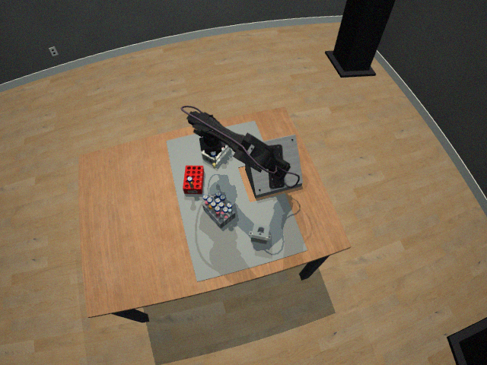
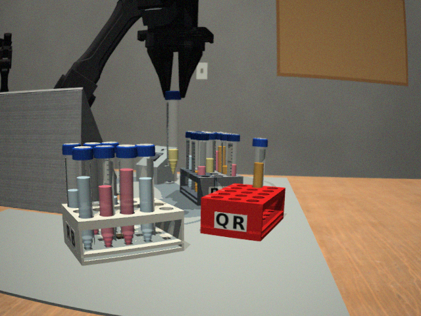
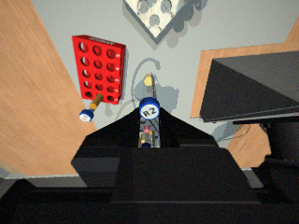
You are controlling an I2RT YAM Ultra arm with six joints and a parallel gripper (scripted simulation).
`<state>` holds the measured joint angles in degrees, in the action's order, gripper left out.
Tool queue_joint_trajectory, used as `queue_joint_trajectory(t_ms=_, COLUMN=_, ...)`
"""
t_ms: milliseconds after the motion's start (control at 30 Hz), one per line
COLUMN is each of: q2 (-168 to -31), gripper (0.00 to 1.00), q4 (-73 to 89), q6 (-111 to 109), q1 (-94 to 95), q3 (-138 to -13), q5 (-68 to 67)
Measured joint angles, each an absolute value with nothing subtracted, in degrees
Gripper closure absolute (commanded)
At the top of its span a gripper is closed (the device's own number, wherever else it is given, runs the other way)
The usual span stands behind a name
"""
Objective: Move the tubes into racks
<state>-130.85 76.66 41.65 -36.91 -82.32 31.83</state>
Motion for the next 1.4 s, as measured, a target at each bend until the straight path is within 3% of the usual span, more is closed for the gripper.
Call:
queue_joint_trajectory(t_ms=700, q2=-134.6, gripper=1.00, q4=74.3, q6=34.6, q1=-45.2, q3=-80.1, q5=26.9)
queue_joint_trajectory(t_ms=1400, q2=-141.2, gripper=1.00, q4=75.3, q6=34.6, q1=-44.3, q3=-88.6, q5=26.7)
